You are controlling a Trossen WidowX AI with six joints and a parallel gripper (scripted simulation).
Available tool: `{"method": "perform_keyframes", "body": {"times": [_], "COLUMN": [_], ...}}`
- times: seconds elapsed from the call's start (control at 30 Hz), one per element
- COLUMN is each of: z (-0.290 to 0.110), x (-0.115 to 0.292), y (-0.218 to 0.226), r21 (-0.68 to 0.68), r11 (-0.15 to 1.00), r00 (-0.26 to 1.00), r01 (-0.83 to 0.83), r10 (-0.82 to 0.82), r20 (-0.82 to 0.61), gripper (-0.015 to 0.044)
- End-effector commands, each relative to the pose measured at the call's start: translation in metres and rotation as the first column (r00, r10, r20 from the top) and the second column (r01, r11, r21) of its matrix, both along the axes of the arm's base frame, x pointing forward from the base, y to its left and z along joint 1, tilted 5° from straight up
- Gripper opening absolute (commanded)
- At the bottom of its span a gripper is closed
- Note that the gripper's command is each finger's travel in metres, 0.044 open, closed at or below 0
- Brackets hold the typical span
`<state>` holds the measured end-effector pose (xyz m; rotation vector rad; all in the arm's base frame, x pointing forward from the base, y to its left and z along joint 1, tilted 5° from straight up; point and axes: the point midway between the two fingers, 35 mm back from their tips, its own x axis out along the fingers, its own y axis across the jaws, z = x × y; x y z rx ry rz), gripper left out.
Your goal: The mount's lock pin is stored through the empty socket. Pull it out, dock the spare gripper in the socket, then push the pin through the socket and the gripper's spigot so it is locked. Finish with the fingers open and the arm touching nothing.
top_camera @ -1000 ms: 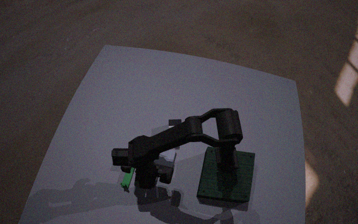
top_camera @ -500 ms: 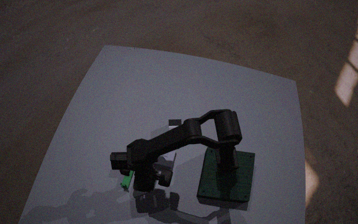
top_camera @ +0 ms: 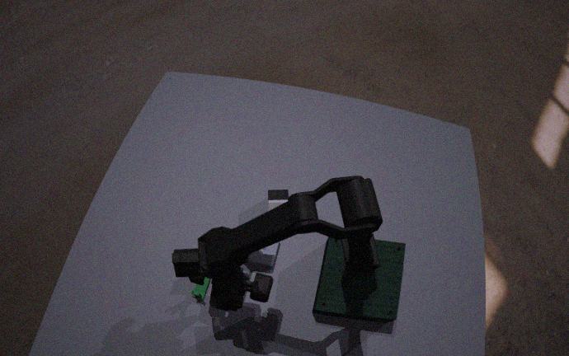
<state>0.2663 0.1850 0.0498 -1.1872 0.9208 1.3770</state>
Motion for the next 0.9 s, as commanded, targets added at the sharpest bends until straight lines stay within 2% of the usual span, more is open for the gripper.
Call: {"method": "perform_keyframes", "body": {"times": [0.0,0.87], "z": [0.001,0.008], "x": [0.001,-0.003], "y": [0.004,0.025], "r21": [-0.004,-0.011], "r11": [1.000,1.000], "r00": [1.000,1.000], "r01": [0.007,0.007], "r10": [-0.007,-0.007], "r20": [0.002,-0.016], "gripper": [0.0000,0.0000]}}
